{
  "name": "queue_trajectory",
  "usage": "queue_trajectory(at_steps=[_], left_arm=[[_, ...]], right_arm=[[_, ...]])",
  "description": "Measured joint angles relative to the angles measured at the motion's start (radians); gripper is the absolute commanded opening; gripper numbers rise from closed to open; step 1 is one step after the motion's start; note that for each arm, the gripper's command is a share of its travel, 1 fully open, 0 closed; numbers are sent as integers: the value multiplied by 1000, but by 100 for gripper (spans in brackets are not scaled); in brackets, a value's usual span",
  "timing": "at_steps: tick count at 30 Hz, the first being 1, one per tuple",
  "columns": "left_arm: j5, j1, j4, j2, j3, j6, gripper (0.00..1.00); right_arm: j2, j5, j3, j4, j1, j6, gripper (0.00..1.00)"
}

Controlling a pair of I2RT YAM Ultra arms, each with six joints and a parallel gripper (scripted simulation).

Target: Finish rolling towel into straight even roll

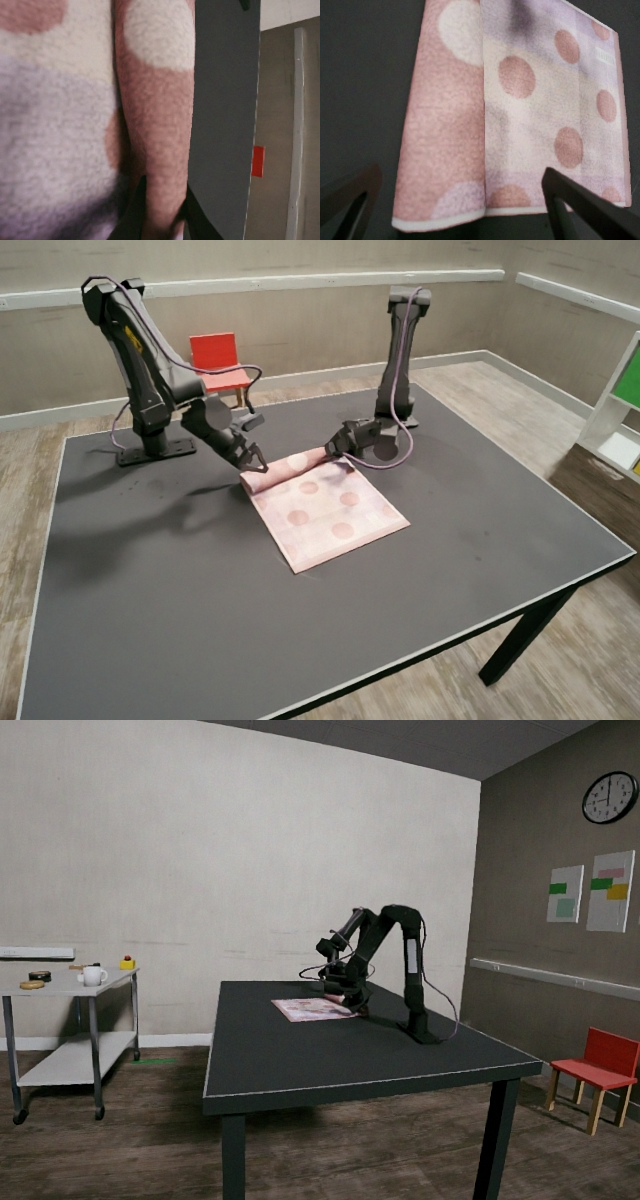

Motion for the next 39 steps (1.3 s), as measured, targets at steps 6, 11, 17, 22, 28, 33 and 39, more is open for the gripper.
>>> queue_trajectory(at_steps=[6,11,17,22,28,33,39], left_arm=[[0,0,0,0,0,1,23],[0,0,0,0,0,1,23],[0,0,0,0,0,1,23],[0,0,0,0,0,1,23],[0,0,0,0,0,1,23],[0,0,0,0,0,1,23],[0,0,0,0,0,1,23]], right_arm=[[65,-2,-69,102,0,-4,98],[101,-10,-98,173,-1,-3,98],[122,-13,-100,224,-1,-3,81],[136,-11,-100,243,-1,-3,60],[137,-11,-100,248,-1,-3,49],[137,-11,-100,248,-1,-3,44],[137,-11,-100,249,-1,-3,37]])
